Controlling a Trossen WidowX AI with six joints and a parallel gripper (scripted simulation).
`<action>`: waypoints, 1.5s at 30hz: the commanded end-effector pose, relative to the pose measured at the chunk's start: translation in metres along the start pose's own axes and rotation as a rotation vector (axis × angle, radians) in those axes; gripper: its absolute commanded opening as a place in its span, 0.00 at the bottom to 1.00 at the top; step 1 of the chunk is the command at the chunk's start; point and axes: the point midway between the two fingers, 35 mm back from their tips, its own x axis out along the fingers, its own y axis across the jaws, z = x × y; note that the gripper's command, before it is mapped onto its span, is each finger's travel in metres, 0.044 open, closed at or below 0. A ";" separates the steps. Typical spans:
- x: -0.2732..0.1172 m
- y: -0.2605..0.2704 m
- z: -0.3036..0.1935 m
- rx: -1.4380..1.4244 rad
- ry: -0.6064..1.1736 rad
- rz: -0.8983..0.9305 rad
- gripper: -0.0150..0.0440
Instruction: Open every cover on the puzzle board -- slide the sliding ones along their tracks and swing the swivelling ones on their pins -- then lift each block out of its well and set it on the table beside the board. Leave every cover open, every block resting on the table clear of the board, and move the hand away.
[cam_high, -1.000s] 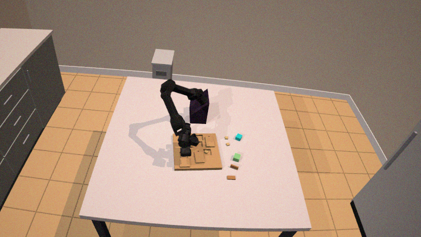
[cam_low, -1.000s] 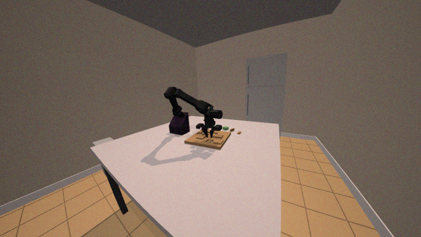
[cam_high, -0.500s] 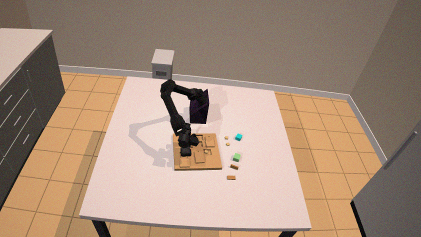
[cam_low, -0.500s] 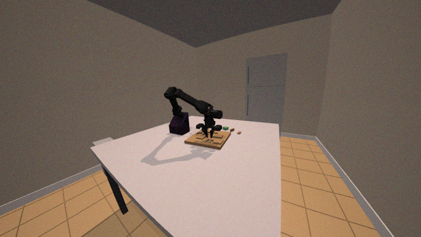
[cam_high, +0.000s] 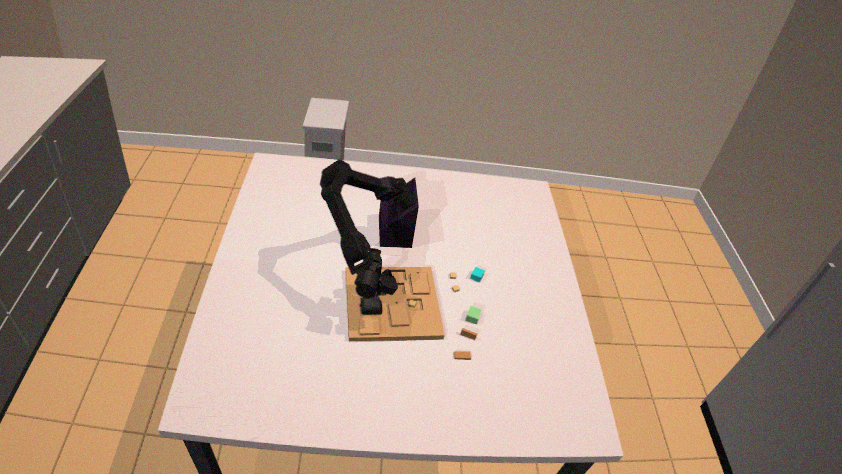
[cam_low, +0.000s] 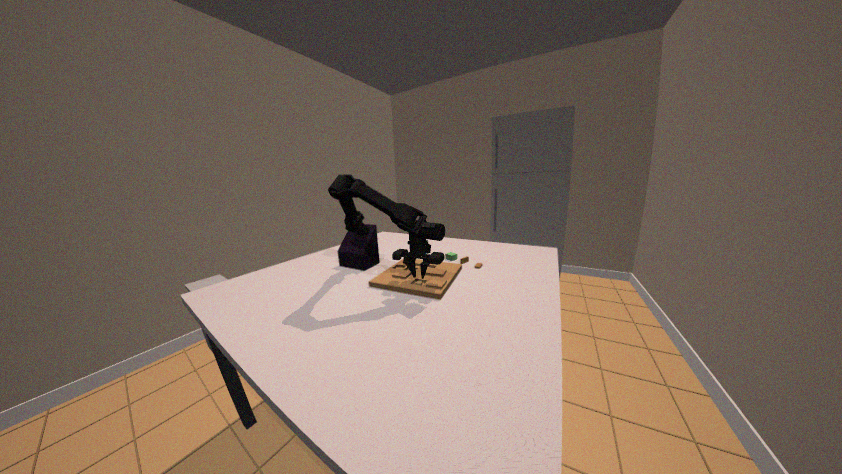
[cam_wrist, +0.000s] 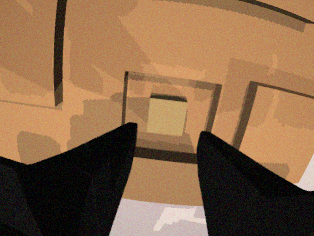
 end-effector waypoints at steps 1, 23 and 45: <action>0.004 0.000 0.002 -0.008 -0.004 0.000 0.50; 0.019 0.000 0.002 -0.008 -0.003 0.000 0.50; 0.022 0.000 0.001 -0.001 0.001 0.001 0.39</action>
